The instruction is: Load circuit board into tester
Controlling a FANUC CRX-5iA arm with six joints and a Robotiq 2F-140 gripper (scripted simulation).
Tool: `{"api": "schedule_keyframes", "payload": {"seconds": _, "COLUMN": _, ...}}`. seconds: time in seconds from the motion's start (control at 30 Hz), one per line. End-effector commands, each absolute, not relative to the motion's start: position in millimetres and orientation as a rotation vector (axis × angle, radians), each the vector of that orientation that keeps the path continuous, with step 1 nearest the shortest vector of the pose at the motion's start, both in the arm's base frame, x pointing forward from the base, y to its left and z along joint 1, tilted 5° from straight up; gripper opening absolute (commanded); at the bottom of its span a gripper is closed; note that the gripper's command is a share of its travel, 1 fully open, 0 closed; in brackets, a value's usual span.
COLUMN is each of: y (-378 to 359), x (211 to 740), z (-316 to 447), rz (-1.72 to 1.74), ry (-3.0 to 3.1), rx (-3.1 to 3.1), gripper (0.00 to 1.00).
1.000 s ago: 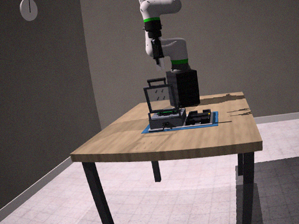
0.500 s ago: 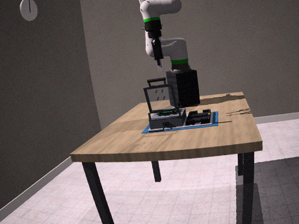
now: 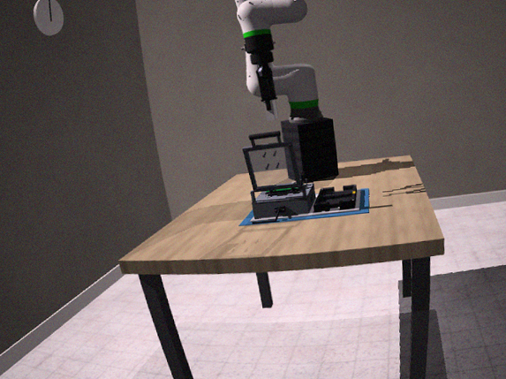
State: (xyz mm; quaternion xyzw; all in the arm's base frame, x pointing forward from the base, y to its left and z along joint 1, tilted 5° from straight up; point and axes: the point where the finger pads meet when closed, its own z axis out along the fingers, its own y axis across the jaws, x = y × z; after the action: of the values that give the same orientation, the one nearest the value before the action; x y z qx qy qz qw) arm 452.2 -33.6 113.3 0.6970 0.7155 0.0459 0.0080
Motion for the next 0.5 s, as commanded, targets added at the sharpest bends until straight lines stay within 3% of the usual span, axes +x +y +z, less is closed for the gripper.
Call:
{"api": "schedule_keyframes", "payload": {"seconds": 0.0, "y": -33.6, "x": 452.3, "z": 113.5, "rz": 0.144, "ry": 2.236, "rx": 2.179, "gripper": 0.30}}
{"api": "schedule_keyframes", "payload": {"seconds": 0.47, "y": -33.3, "x": 463.9, "z": 114.4, "rz": 0.144, "ry": 2.236, "rx": 2.179, "gripper": 0.30}}
